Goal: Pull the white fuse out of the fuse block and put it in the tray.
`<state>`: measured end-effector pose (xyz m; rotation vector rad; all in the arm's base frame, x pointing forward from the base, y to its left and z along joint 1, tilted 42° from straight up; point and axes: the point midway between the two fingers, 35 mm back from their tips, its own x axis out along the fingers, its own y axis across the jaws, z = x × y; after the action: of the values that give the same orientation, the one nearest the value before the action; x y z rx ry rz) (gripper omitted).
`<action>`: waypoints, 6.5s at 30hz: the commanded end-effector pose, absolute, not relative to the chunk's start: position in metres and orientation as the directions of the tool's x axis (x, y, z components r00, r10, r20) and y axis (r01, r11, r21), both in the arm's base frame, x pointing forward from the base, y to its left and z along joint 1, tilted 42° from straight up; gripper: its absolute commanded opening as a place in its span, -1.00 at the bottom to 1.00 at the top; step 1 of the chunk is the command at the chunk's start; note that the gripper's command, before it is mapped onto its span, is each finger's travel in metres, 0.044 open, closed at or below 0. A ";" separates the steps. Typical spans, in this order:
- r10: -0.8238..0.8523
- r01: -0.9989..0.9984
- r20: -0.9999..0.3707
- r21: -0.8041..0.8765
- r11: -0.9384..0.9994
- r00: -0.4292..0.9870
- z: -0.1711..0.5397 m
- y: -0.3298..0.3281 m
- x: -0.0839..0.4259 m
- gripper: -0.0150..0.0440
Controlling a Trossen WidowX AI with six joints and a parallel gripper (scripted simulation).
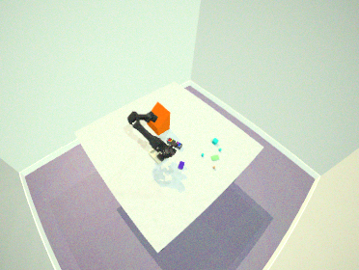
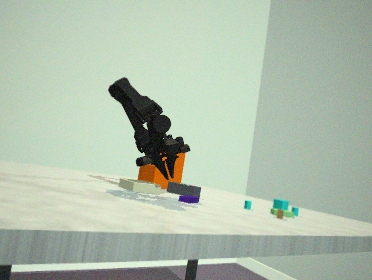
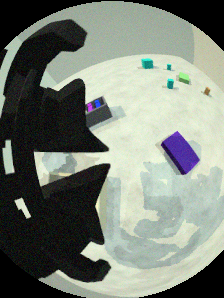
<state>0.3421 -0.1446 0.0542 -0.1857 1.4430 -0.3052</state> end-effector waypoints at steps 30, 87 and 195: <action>-0.660 -0.967 -0.749 0.207 -0.147 -0.060 -0.020 -0.026 0.282 -0.25; -0.662 -0.967 -0.747 0.207 -0.146 -0.060 -0.050 -0.053 0.280 -0.25; -0.660 -0.967 -0.749 0.207 -0.147 -0.060 -0.006 -0.013 0.284 -0.49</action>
<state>0.2836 -0.0177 -0.0098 -1.8307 1.7390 1.0626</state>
